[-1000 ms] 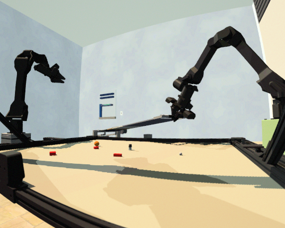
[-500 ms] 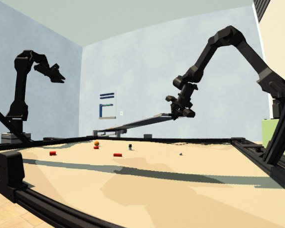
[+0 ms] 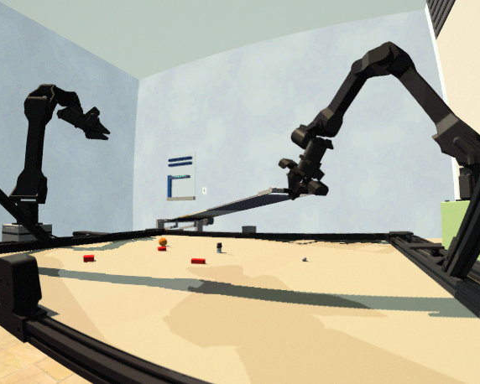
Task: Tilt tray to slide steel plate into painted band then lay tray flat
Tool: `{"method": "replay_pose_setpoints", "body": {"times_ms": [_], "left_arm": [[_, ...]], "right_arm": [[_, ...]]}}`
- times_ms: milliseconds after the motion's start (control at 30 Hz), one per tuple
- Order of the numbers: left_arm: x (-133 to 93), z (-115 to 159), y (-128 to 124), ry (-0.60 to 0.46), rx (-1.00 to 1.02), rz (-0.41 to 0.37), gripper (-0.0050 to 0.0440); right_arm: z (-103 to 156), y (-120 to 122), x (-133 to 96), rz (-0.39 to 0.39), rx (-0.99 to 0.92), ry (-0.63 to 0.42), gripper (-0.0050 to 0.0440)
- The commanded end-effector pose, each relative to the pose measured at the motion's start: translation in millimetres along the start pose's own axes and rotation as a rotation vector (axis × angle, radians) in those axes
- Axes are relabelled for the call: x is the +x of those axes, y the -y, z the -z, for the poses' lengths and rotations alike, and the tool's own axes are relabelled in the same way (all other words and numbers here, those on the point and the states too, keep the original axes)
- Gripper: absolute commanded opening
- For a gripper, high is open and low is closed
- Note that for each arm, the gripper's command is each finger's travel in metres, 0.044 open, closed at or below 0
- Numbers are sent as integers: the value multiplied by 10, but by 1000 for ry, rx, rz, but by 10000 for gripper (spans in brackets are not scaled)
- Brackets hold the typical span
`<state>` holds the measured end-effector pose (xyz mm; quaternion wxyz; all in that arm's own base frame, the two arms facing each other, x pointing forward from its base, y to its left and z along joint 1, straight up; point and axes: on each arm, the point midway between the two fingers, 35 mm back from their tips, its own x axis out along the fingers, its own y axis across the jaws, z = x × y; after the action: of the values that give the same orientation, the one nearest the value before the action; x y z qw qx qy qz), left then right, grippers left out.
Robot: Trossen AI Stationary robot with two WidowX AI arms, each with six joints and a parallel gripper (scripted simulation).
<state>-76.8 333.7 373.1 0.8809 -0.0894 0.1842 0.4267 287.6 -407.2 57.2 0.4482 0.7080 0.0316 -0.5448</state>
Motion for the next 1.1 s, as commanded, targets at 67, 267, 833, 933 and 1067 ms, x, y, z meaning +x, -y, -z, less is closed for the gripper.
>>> {"method": "replay_pose_setpoints", "body": {"times_ms": [67, 267, 833, 933, 1067], "left_arm": [[-3, -4, 1, 2, 0, 0, 440], [-3, -4, 1, 2, 0, 0, 440], [-3, -4, 1, 2, 0, 0, 440], [-3, -4, 1, 2, 0, 0, 440], [-3, -4, 1, 2, 0, 0, 440]], "right_arm": [[-11, -234, -171, -73, -1, 5, 0], [-11, -246, -182, -75, -1, 5, 0], [-11, -332, -262, -85, -1, 5, 0], [-11, -332, -262, -88, -1, 5, 0], [-11, -332, -262, -91, -1, 5, 0]]}}
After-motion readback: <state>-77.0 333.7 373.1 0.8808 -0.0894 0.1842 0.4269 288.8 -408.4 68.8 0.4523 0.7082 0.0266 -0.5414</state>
